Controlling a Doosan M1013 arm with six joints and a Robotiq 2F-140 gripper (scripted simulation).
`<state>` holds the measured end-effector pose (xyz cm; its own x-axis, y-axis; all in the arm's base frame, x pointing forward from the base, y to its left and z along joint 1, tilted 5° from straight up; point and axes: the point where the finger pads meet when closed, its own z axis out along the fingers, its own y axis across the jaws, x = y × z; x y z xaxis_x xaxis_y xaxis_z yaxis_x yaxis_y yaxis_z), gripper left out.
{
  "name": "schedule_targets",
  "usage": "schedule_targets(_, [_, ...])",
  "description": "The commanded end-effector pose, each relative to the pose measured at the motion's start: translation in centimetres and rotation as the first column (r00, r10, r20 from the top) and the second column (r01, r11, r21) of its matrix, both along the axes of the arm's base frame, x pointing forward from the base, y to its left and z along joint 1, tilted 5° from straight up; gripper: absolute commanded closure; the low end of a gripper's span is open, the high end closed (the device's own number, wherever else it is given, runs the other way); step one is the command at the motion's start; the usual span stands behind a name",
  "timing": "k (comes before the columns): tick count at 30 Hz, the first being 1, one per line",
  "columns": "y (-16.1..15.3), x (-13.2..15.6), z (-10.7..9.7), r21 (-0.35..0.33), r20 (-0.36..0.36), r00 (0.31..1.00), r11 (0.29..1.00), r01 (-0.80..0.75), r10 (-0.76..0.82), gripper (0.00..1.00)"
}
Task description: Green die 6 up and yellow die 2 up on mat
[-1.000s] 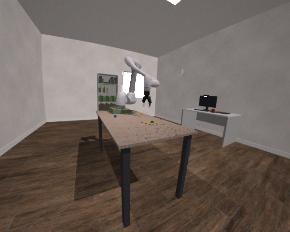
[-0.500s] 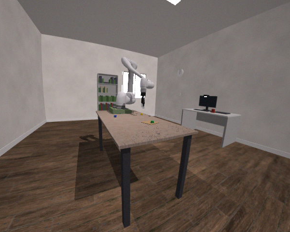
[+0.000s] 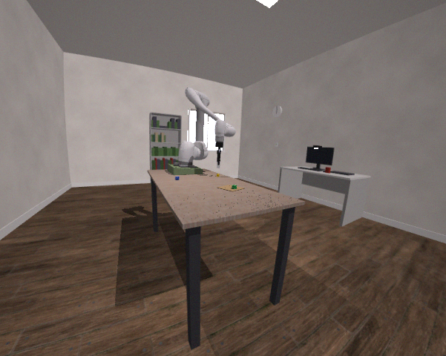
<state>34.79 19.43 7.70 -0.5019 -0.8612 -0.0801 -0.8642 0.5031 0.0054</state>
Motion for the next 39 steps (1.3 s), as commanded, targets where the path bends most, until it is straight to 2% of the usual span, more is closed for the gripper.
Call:
schedule_targets(1, [0.00,0.00,0.00,0.000,0.000,1.000,1.000,0.000,0.000,0.68])
schedule_targets(39, [0.06,0.01,-0.56,0.000,0.000,1.000,1.000,0.000,0.000,0.68])
